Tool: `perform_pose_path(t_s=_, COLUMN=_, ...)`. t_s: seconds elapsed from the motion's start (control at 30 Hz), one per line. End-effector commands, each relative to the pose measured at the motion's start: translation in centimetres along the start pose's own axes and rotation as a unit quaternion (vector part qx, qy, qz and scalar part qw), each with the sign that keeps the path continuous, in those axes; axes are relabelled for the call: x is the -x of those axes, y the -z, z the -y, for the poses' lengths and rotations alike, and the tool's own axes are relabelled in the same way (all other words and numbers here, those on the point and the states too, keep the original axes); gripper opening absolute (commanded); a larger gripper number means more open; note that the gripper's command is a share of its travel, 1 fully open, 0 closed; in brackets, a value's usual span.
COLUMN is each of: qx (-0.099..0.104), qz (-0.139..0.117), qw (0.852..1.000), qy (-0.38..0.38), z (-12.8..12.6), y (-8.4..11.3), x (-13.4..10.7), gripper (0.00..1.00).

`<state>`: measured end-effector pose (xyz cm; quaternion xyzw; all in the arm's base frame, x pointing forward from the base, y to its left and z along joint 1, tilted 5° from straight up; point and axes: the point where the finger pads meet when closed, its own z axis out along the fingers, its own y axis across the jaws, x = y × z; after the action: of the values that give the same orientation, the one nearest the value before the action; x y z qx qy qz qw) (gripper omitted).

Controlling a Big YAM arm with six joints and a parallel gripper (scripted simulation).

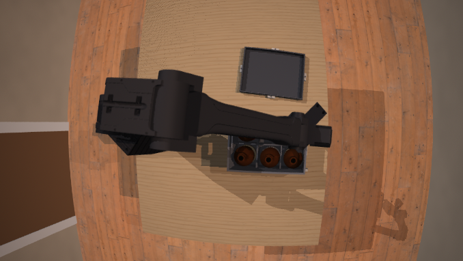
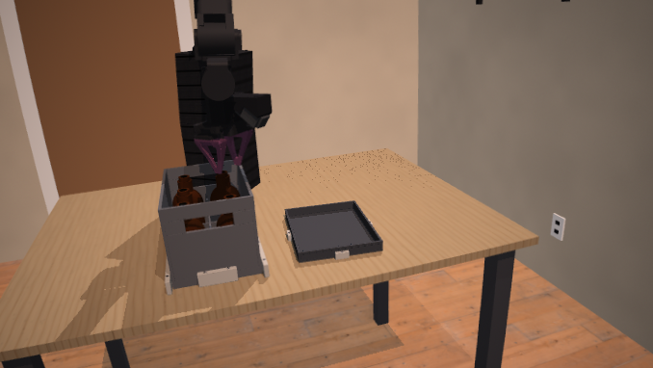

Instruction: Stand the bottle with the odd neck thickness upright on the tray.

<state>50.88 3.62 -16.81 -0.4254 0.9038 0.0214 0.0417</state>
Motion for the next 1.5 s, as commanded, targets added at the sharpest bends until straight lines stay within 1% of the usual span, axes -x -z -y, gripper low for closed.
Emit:
perform_pose_path(t_s=0.0, qx=-0.001, qz=0.001, qw=1.000, qy=-0.001, z=0.5, y=1.4, x=-0.6, gripper=0.61)
perform_pose_path(t_s=0.1, qx=-0.001, qz=0.001, qw=1.000, qy=-0.001, z=0.5, y=1.6, x=-0.6, gripper=0.61)
perform_pose_path(t_s=0.2, qx=0.002, qz=-0.001, qw=1.000, qy=-0.001, z=0.5, y=1.3, x=-0.7, gripper=0.61)
perform_pose_path(t_s=0.23, qx=0.002, qz=-0.001, qw=1.000, qy=-0.001, z=0.5, y=1.3, x=-0.7, gripper=0.00)
perform_pose_path(t_s=1.37, qx=0.002, qz=-0.001, qw=1.000, qy=-0.001, z=0.4, y=1.3, x=-0.8, gripper=0.00)
perform_pose_path(t_s=1.4, qx=-0.008, qz=0.008, qw=1.000, qy=0.000, z=0.9, y=1.6, x=-0.7, gripper=0.00)
perform_pose_path(t_s=1.43, qx=-0.010, qz=0.009, qw=1.000, qy=0.000, z=0.9, y=1.5, x=-1.4, gripper=0.00)
perform_pose_path(t_s=1.47, qx=-0.010, qz=0.009, qw=1.000, qy=0.000, z=0.8, y=1.4, x=-2.8, gripper=0.00)
